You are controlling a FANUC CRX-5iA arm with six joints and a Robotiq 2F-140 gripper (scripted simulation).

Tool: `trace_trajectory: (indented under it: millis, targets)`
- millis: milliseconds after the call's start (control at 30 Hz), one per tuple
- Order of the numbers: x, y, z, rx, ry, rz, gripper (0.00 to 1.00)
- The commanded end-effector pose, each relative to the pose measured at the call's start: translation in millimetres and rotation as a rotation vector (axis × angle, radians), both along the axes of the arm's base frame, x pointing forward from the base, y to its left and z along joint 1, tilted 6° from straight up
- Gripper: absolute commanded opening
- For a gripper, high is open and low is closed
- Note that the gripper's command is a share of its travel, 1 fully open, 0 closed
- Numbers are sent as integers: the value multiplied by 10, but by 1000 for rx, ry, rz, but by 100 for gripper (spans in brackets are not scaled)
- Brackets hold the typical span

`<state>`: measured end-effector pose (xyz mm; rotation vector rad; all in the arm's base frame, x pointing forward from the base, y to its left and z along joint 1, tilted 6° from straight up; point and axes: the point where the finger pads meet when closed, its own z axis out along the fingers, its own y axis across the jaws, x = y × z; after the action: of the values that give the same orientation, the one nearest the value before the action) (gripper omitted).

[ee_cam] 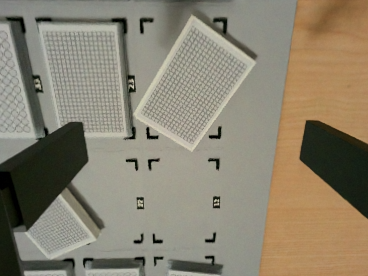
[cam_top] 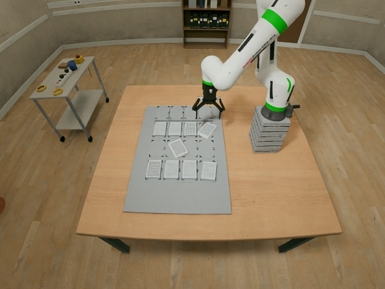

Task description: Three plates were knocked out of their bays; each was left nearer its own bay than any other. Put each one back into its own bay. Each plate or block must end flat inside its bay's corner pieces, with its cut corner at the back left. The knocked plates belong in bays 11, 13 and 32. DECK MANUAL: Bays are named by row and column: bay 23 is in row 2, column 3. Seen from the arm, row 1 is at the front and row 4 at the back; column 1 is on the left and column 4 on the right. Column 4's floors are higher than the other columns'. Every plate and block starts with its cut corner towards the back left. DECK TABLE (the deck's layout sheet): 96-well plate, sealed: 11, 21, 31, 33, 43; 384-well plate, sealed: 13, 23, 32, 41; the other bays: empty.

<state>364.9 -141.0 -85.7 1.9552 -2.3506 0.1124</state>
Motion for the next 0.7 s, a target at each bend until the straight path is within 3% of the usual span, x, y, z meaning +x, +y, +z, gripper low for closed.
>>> trace_trajectory:
  millis: [0, 433, 667]
  targets:
    - [-20, -169, 24, 1, -1, 1, 100]
    - [-99, -600, 72, 1, -1, 1, 100]
    - [-99, -600, 72, 1, -1, 1, 100]
